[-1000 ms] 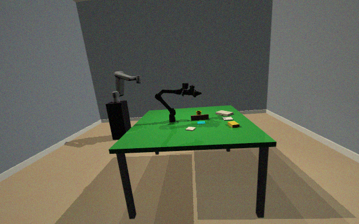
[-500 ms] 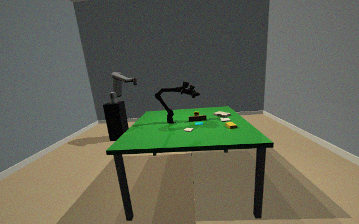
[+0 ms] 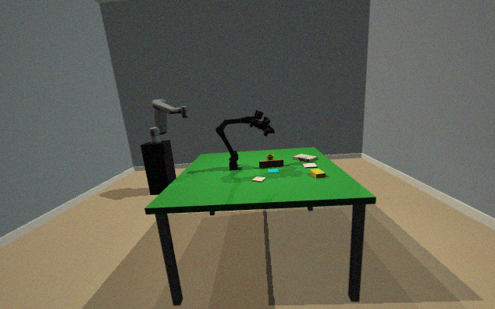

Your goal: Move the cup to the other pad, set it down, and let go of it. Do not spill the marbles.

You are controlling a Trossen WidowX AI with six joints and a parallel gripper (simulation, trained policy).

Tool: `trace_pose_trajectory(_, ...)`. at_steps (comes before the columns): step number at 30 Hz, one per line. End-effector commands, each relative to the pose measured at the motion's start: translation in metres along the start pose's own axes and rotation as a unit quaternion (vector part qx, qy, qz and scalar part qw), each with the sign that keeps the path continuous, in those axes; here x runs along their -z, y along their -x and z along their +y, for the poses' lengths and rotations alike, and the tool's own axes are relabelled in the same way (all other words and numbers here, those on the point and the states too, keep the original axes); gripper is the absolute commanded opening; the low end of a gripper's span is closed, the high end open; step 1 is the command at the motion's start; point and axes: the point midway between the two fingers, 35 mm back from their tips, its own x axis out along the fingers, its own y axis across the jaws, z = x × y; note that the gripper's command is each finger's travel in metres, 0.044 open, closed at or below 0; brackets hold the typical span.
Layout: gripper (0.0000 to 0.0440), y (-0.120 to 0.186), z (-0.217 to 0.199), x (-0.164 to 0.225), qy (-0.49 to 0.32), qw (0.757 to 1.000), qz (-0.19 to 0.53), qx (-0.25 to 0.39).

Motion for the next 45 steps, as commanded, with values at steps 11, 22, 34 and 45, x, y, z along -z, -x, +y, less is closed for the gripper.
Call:
trace_pose_trajectory(11, 0.0148, -0.009, 0.019, 0.012, -0.092, 0.992, 0.087, 0.021)
trace_pose_trajectory(22, 0.0148, -0.016, 0.027, 0.029, -0.161, 0.973, 0.156, 0.062)
trace_pose_trajectory(34, 0.0141, -0.025, 0.026, 0.051, -0.215, 0.943, 0.220, 0.129)
trace_pose_trajectory(45, 0.0159, -0.033, 0.014, 0.076, -0.237, 0.911, 0.271, 0.203)
